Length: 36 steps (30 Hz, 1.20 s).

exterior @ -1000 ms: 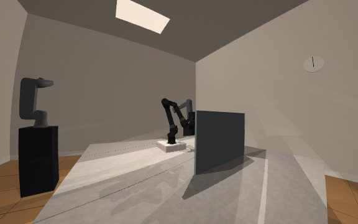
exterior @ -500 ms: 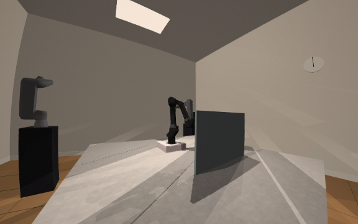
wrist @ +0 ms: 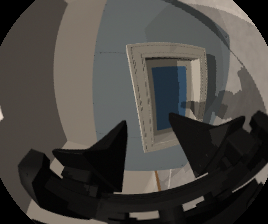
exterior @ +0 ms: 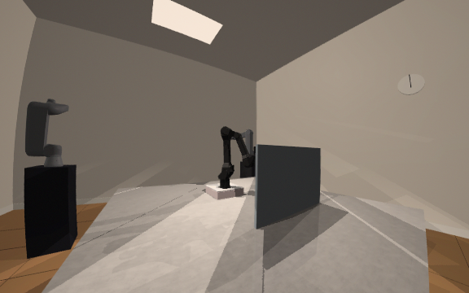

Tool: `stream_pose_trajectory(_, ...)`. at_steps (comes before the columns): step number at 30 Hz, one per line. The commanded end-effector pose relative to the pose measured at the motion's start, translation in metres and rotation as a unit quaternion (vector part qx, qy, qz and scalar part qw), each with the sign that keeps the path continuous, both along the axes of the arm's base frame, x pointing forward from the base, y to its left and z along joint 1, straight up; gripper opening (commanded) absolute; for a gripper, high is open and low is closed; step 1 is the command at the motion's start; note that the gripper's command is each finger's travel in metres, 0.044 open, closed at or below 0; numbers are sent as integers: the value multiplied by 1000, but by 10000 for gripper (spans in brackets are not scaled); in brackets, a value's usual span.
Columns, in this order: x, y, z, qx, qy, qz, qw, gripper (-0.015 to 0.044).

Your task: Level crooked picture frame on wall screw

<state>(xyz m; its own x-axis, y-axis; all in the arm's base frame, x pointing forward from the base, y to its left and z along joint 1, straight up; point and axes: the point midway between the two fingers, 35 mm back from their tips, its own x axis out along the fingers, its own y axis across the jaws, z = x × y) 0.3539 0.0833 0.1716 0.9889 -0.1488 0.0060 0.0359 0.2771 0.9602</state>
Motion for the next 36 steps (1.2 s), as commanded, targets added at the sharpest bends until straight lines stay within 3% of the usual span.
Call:
stream_pose_trajectory(1, 7, 0, 3, 1, -4, 2, 1000, 260)
stream_pose_trajectory(36, 35, -4, 3, 1, -5, 2, 1000, 260)
